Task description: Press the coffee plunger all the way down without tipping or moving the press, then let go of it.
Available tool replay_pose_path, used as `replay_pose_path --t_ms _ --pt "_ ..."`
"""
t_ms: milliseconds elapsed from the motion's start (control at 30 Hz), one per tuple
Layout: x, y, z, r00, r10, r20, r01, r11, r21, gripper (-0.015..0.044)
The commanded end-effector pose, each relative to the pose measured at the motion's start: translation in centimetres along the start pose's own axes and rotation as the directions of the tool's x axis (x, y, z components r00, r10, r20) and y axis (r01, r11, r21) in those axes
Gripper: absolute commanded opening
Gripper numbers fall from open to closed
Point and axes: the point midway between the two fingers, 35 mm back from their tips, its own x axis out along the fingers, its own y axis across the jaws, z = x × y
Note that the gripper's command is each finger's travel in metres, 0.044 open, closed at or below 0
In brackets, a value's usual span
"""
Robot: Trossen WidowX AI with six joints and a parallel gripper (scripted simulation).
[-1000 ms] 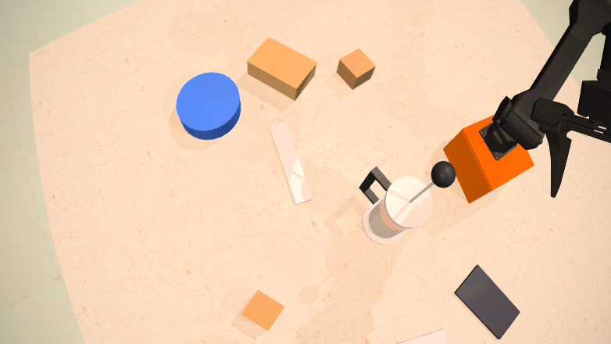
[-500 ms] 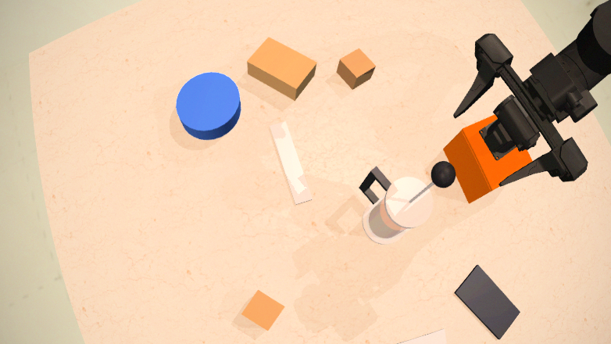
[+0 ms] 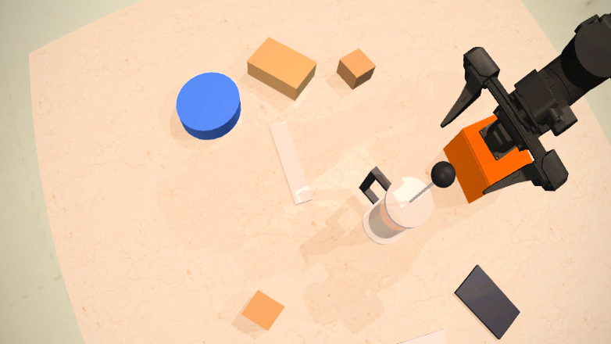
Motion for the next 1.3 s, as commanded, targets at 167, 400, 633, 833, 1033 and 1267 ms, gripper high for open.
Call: replay_pose_path --t_ms 167,400,633,833,1033,1267 --pt "1.7 0.0 -0.5 1.0 -0.001 -0.016 0.001 1.0 -0.009 0.044" --pt "2.8 0.0 -0.6 1.0 0.001 -0.015 -0.001 1.0 -0.009 0.044" --pt "3.4 0.0 -0.6 1.0 0.002 -0.015 -0.003 1.0 -0.01 0.044" --pt "3.4 0.0 -0.6 1.0 0.002 -0.015 -0.003 1.0 -0.01 0.0282" --pt "3.4 0.0 -0.6 1.0 0.002 -0.015 -0.003 1.0 -0.01 0.0128" --pt "3.4 0.0 -0.6 1.0 0.002 -0.015 -0.003 1.0 -0.01 0.0128"
